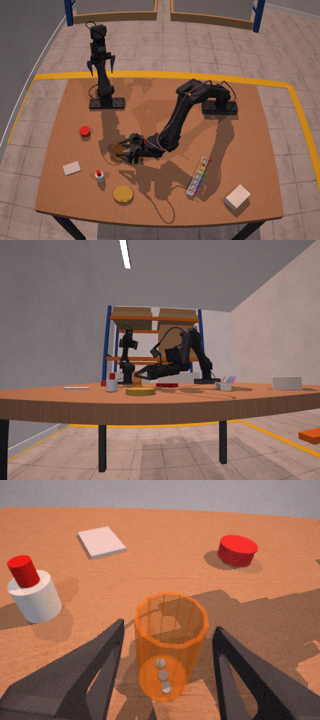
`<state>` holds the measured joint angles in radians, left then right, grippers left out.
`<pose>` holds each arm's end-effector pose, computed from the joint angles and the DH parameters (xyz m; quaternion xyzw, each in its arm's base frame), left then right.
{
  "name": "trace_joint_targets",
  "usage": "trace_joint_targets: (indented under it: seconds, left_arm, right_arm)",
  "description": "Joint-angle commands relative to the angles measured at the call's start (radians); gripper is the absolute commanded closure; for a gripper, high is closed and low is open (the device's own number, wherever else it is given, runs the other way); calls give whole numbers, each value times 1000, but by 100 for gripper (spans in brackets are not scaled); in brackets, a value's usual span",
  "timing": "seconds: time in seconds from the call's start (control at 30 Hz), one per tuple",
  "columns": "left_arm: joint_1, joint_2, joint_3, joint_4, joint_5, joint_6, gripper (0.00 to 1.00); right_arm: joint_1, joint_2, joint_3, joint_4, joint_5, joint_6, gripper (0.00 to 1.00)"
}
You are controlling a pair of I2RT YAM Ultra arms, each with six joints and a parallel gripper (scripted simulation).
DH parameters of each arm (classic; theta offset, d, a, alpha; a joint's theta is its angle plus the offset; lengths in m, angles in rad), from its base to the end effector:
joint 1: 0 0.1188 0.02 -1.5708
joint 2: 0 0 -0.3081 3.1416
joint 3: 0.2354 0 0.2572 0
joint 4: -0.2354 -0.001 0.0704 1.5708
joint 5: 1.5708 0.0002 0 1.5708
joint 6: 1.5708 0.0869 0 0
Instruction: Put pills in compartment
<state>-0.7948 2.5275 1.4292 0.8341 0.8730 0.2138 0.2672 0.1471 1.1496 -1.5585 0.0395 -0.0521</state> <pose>0.3460 -0.4462 0.0678 0.5727 0.5059 -0.4794 0.4316 -0.0643 -0.0201 0.3239 -0.1294 0.8643 0.0350 0.4849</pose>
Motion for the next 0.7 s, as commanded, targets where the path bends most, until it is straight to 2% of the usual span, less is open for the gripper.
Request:
trace_joint_targets:
  seconds: [0.0,0.1,0.13,0.3,0.33,0.47,0.5,0.67]
  left_arm:
    - [-5,6,28,-29,0,-7,35]
    - [-5,6,29,-29,0,-7,35]
    - [-2,-3,19,-18,1,-2,43]
    - [-2,-3,19,-18,1,-2,47]
    - [-2,-3,19,-18,1,-2,51]
    - [-2,-3,19,-18,1,-2,51]
    - [-2,-3,19,-18,1,-2,56]
    - [-2,-6,13,-15,2,-5,60]
  right_arm:
    - [12,-2,-11,-9,9,9,0]
    - [12,-2,-11,-9,9,9,0]
    - [12,-2,-11,-9,9,9,0]
    - [12,-2,-11,-9,9,9,0]
    - [12,-2,-11,-9,9,9,0]
    - [12,-2,-11,-9,9,9,0]
    - [12,-2,-11,-9,9,9,0]
    - [12,-2,-11,-9,9,9,0]
